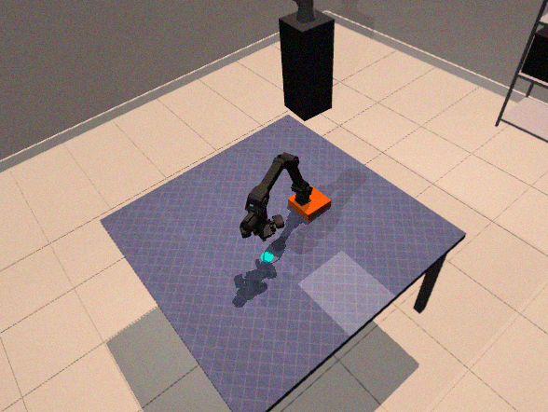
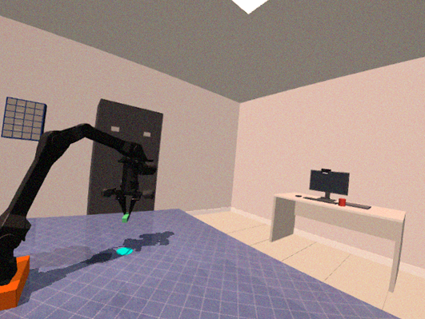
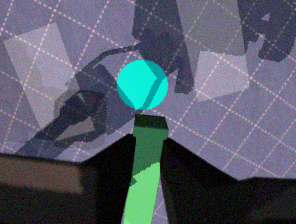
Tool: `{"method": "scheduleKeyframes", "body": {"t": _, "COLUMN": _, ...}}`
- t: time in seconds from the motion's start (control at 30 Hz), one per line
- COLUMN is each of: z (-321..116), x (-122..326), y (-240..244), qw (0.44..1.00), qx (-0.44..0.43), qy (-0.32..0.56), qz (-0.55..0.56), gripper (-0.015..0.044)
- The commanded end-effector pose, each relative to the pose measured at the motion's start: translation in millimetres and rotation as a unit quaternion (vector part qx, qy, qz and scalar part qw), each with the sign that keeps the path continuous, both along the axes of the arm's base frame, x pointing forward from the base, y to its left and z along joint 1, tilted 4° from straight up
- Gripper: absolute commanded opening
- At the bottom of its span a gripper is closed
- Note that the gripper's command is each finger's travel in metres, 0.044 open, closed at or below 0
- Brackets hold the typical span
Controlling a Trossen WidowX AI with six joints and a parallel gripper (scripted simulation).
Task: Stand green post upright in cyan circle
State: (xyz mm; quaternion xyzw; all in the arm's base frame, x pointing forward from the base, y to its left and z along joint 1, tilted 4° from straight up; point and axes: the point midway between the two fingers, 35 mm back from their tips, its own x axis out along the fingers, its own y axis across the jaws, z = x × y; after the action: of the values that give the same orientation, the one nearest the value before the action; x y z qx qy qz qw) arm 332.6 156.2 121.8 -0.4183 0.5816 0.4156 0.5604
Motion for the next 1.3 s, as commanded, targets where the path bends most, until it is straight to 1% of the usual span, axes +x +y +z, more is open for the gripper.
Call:
{"method": "scheduleKeyframes", "body": {"t": 0.0, "z": -4.0, "x": 2.1, "y": 3.2, "qw": 1.0, "qx": 0.011, "qy": 0.0, "qz": -0.006, "gripper": 0.0023}}
{"method": "scheduleKeyframes", "body": {"t": 1.27, "z": -30.3, "x": 26.8, "y": 13.1, "qw": 0.986, "qx": 0.145, "qy": -0.038, "qz": -0.067, "gripper": 0.0023}}
